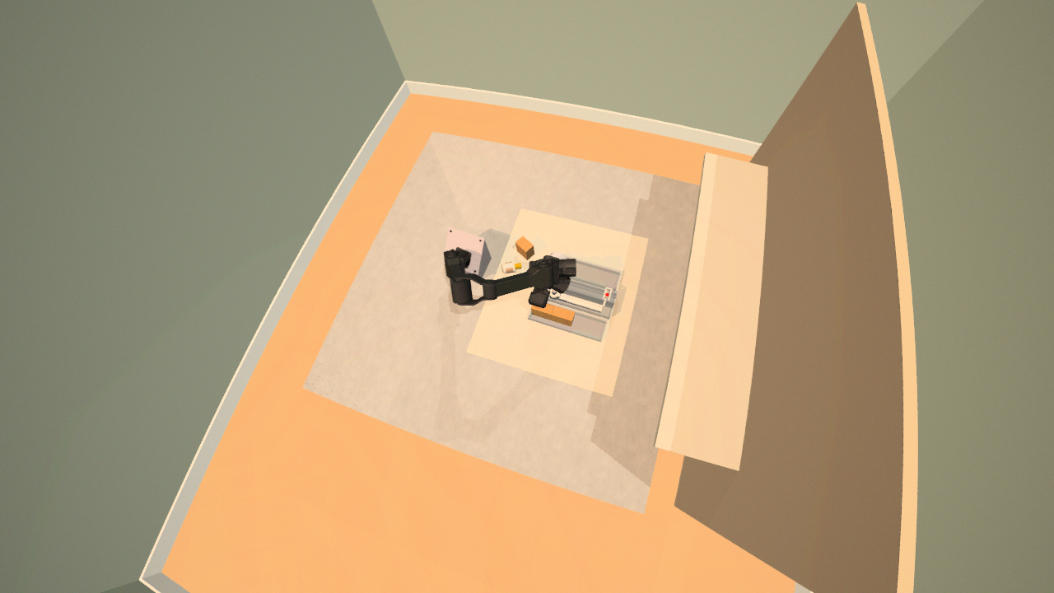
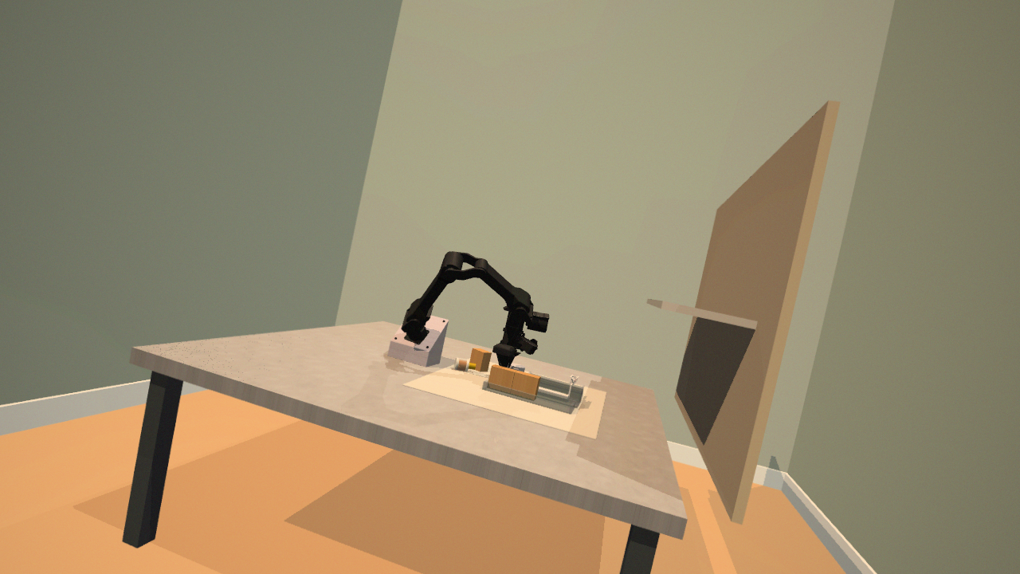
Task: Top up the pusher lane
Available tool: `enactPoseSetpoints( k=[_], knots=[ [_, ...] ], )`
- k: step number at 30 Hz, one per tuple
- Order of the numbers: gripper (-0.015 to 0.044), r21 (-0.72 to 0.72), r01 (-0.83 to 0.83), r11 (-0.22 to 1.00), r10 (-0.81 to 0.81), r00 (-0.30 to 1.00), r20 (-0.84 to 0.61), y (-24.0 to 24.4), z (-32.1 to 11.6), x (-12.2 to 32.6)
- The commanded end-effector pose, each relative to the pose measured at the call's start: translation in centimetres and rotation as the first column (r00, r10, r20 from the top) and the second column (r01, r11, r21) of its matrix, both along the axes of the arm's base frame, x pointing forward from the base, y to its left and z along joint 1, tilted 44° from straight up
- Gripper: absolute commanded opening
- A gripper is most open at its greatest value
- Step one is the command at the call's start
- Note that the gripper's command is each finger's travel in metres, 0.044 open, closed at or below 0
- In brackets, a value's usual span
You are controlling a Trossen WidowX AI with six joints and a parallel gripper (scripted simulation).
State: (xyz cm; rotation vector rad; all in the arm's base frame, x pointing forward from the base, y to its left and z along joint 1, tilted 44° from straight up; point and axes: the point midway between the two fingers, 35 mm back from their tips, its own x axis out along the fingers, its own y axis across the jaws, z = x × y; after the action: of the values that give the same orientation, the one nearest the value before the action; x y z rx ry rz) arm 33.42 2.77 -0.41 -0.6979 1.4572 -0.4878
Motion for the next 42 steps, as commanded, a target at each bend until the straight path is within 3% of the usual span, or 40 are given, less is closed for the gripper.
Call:
enactPoseSetpoints(
  k=[1, 42],
  knots=[
    [0.0, -0.006, 0.003, 1.0, -0.003, 1.0, 0.013, -0.38, -0.05, 0.29],
    [0.0, -0.006, 0.003, 1.0, -0.003, 1.0, 0.013, -0.93, -0.57, 0.19]
  ],
)
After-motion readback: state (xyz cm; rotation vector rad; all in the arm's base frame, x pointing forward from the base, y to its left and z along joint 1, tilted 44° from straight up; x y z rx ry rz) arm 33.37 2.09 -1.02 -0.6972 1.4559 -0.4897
